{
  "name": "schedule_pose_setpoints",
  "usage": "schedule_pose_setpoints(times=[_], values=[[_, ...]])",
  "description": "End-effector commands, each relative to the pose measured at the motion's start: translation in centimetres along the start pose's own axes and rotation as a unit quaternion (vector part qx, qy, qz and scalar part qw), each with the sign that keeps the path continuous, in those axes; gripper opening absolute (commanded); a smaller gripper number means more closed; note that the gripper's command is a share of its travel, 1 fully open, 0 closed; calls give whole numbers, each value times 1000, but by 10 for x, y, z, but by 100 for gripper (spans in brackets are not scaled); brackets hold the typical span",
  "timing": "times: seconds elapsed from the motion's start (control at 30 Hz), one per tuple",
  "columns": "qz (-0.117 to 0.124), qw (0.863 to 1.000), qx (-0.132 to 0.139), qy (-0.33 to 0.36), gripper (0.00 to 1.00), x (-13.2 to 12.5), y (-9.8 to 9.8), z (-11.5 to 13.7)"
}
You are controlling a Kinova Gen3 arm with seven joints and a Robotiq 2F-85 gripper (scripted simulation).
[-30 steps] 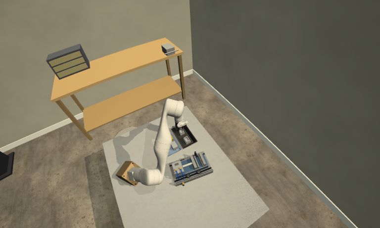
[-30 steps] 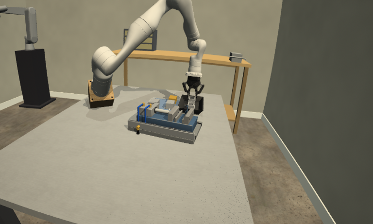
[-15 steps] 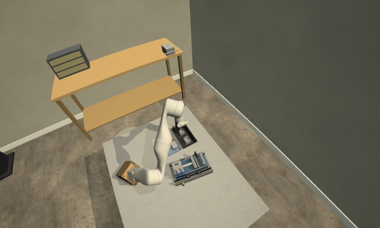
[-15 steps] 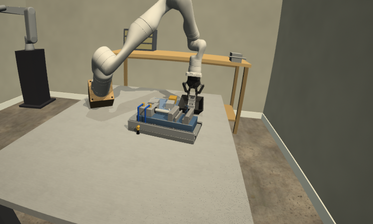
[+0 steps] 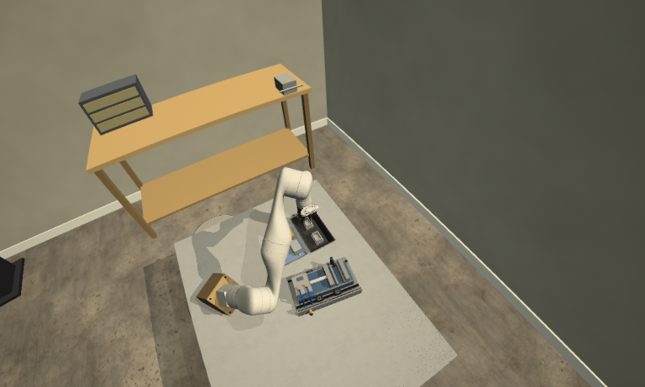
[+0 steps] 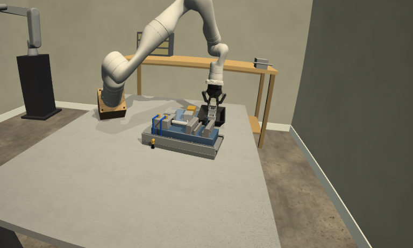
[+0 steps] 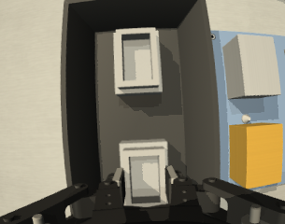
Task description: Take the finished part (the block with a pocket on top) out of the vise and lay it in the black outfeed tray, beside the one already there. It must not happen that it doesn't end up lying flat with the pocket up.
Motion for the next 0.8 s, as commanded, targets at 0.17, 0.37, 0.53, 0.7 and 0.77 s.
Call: schedule_pose_setpoints(times=[0.17, 0.37, 0.53, 0.7, 0.77], values=[[2, 1000, 0, -4, 0, 0, 1, 0], [2, 1000, 0, -4, 67, 0, 1, 0], [2, 1000, 0, -4, 67, 0, 1, 0], [2, 1000, 0, -4, 67, 0, 1, 0], [2, 1000, 0, -4, 67, 0, 1, 0]])
Point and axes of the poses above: the point where the finger pads meet when closed, its own y axis out along the fingers, its own x axis across the jaws, z = x × y, the point moved 7 cm from there along -y, back along the fingers, and after that the axes turned 9 degrees about y, right-handed, at the moved point
